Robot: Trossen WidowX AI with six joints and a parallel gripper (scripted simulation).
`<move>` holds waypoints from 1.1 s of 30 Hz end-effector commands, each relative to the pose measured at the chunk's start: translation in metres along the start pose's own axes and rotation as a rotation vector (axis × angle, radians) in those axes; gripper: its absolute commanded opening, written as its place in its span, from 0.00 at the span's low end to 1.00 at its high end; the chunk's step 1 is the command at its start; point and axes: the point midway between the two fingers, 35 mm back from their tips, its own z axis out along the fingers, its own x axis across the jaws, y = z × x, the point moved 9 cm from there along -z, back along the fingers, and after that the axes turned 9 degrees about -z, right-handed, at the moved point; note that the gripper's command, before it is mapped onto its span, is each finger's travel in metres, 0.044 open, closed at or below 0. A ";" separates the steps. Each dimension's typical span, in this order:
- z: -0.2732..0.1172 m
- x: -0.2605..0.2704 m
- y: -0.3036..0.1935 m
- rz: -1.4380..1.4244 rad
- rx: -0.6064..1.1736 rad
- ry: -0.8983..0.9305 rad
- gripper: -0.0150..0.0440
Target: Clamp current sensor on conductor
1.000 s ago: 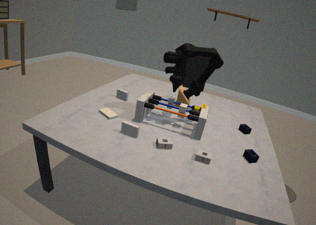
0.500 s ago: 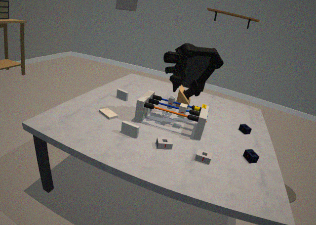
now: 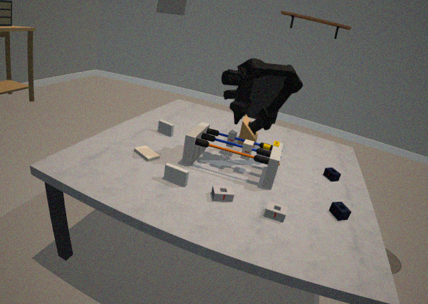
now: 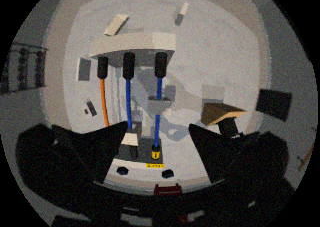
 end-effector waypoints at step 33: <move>0.043 -0.126 -0.120 -0.861 -0.688 0.322 1.00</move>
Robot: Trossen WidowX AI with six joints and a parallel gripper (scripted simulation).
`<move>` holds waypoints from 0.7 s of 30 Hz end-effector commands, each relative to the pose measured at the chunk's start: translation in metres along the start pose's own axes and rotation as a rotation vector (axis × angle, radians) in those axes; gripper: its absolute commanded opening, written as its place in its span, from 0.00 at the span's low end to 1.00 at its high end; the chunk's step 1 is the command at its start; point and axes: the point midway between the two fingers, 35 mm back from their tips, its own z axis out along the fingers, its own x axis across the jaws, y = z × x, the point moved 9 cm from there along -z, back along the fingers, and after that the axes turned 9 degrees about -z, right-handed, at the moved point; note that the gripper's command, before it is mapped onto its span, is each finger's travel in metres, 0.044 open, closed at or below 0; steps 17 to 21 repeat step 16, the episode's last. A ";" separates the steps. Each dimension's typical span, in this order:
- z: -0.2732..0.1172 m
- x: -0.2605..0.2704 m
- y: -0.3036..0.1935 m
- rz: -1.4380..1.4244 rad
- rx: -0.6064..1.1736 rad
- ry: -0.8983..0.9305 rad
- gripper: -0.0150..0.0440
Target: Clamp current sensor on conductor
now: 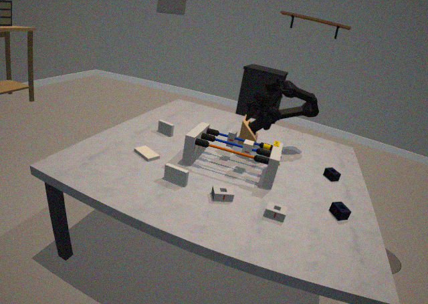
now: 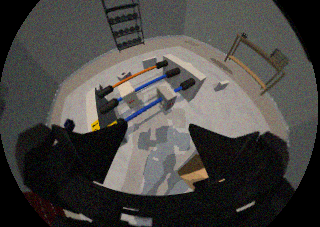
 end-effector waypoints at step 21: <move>-0.002 0.003 0.010 0.065 0.049 -0.004 1.00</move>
